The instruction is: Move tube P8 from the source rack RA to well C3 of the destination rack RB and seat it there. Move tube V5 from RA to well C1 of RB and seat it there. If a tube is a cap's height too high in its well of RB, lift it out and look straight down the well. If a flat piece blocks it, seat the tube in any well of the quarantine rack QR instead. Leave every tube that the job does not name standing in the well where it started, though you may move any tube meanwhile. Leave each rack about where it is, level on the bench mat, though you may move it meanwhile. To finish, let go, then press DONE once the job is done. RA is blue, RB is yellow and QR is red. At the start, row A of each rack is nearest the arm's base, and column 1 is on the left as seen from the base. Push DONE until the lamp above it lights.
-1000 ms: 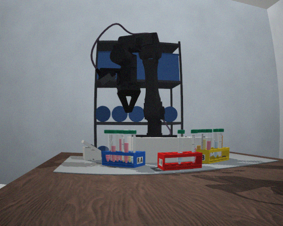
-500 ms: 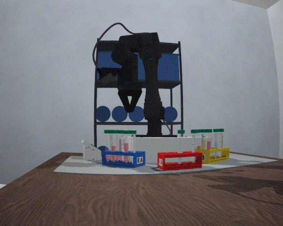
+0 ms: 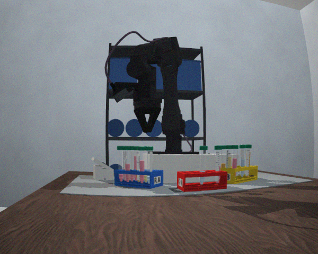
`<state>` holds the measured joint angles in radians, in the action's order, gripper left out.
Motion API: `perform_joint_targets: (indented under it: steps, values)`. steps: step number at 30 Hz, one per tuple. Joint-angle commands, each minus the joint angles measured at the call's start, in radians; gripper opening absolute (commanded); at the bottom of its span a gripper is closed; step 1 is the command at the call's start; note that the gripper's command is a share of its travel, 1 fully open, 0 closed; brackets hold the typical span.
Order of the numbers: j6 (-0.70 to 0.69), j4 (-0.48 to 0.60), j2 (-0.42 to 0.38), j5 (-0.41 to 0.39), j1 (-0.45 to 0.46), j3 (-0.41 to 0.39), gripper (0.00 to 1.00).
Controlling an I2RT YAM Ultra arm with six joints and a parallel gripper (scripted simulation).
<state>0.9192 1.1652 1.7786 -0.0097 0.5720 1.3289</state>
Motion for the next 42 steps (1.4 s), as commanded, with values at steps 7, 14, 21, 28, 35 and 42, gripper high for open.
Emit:
perform_joint_targets:
  steps: [7, 14, 21, 28, 35, 42]
  values:
    - [0.008, -0.077, 0.025, -0.001, -0.01, -0.047, 0.3]
    - [0.009, -0.126, 0.04, -0.001, -0.009, -0.081, 0.3]
    - [0.01, -0.163, 0.053, -0.001, -0.014, -0.073, 0.3]
    - [0.009, -0.17, 0.018, -0.001, -0.005, -0.111, 0.3]
    - [0.008, -0.179, 0.014, -0.001, -0.004, -0.123, 0.3]
    - [0.007, -0.181, 0.013, -0.001, -0.003, -0.125, 0.3]
